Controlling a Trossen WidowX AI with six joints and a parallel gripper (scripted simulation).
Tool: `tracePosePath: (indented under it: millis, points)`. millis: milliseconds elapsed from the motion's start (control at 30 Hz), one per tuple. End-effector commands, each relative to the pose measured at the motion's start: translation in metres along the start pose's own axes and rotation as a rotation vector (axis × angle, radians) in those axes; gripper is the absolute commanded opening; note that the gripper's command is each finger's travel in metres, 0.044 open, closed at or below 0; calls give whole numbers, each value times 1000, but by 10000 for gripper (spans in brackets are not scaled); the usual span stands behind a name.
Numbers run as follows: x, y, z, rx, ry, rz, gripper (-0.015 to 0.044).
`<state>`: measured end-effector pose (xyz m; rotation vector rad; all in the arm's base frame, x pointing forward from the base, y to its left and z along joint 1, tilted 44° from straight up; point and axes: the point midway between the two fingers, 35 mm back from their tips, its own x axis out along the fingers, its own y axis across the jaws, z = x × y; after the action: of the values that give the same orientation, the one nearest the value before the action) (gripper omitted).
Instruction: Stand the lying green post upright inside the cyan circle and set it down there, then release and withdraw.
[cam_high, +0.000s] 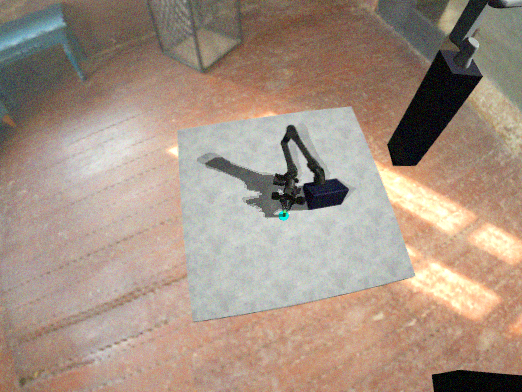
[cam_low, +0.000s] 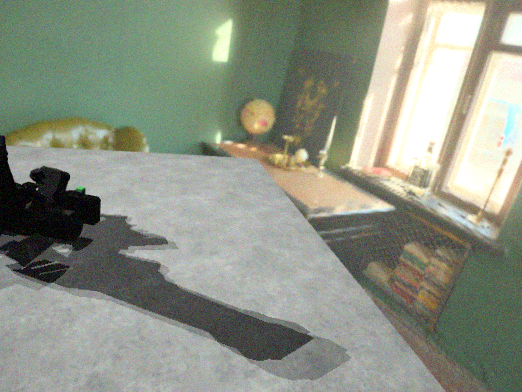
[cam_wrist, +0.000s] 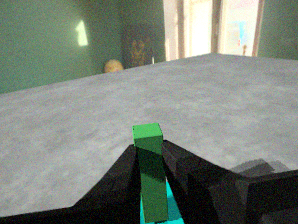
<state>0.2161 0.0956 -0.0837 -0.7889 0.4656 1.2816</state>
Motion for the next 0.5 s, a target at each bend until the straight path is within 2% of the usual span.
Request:
tracePosePath:
  millis: [0,200,467]
  points:
    - [1,-3,-3,-8,-4,-4,23]
    - [1,-3,-3,-8,-4,-4,23]
    - [1,-3,-3,-8,-4,-4,233]
